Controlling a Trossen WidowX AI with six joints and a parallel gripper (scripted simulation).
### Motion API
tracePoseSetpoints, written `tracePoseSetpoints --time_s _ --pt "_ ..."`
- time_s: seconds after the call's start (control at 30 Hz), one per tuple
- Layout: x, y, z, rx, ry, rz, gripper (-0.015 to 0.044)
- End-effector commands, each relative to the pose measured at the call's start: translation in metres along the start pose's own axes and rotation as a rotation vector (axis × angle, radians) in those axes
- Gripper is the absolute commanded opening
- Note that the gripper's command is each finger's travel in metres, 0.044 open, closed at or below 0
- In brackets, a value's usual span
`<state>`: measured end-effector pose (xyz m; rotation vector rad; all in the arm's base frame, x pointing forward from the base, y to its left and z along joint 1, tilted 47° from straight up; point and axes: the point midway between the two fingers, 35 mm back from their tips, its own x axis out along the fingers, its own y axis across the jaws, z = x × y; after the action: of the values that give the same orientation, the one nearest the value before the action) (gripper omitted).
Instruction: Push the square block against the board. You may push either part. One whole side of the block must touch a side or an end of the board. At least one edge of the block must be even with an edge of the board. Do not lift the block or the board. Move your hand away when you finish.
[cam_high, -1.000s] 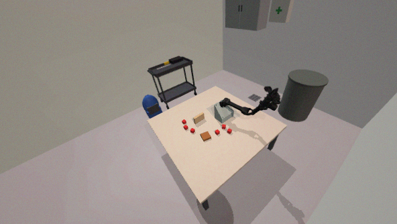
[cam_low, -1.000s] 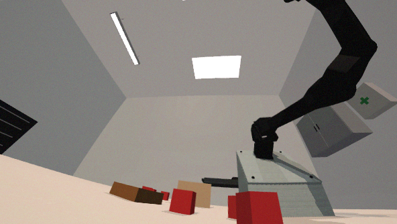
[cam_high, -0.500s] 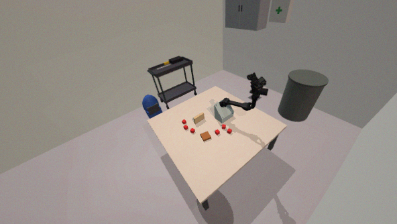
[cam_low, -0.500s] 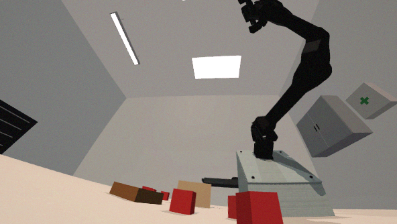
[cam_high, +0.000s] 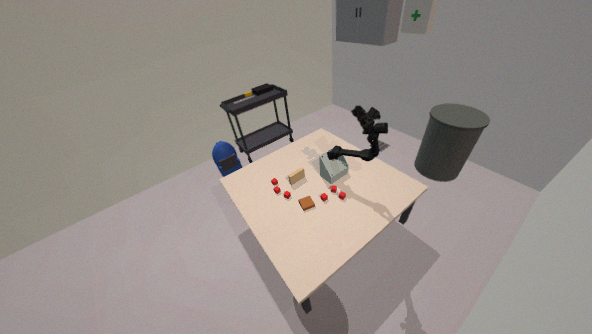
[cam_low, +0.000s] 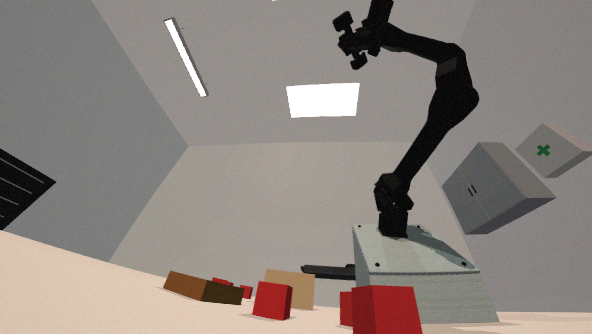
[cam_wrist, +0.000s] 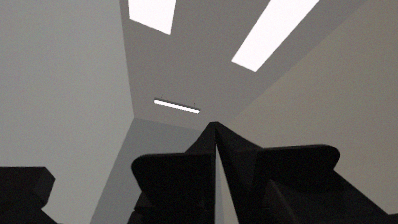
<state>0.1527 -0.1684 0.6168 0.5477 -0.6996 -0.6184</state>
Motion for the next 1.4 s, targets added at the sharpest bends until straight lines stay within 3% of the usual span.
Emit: tracePoseSetpoints --time_s 0.0,0.33,0.67,1.0,1.37 --pt "0.026 -0.024 -0.042 -0.014 0.129 -0.035 0.0" --pt "0.067 -0.084 -0.137 -0.066 0.4 -0.149 0.0" --pt "0.081 -0.138 -0.246 -0.029 0.697 -0.254 0.0" --pt "0.065 -0.19 -0.356 0.025 1.006 -0.372 0.0" --pt "0.013 -0.243 -0.465 0.094 1.338 -0.522 0.0"
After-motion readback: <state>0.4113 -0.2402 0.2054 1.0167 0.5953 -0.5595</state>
